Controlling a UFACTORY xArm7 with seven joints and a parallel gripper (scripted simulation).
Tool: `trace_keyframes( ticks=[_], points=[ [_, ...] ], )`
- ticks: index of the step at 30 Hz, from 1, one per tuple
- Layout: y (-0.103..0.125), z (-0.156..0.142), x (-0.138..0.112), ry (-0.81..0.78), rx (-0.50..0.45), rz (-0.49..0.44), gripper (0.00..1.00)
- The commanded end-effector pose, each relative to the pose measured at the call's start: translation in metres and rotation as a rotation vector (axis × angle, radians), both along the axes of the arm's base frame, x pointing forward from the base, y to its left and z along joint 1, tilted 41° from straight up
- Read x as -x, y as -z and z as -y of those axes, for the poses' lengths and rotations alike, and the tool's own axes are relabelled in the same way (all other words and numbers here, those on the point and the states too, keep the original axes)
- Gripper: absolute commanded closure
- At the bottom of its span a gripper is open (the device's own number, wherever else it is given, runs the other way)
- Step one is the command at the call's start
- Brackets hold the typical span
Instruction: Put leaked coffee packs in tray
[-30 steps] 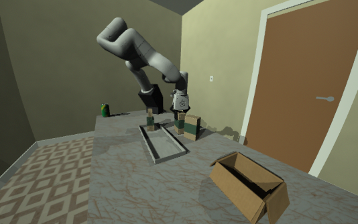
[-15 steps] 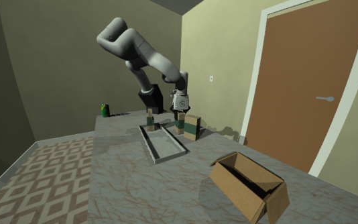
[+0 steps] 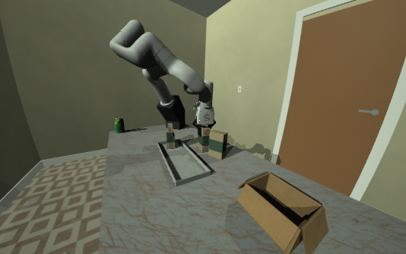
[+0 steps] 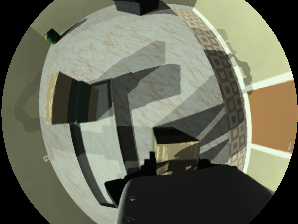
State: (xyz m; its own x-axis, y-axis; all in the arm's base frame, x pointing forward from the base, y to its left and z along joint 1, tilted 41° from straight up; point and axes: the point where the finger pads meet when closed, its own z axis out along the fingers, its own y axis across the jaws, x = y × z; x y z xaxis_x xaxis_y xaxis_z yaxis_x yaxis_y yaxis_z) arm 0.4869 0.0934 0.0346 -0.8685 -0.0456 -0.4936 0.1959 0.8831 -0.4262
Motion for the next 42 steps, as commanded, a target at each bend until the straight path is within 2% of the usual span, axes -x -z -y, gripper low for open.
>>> trace_keyframes(
  ticks=[1, 16, 17, 42],
  points=[
    [-0.0010, -0.0019, -0.0003, -0.003, -0.001, 0.002, 0.76],
    [-0.0010, -0.0019, -0.0003, -0.003, -0.001, 0.002, 0.76],
    [-0.0010, -0.0019, -0.0003, -0.003, -0.001, 0.002, 0.17],
    [-0.0010, -0.0019, -0.0003, -0.003, -0.001, 0.002, 0.17]
  ],
)
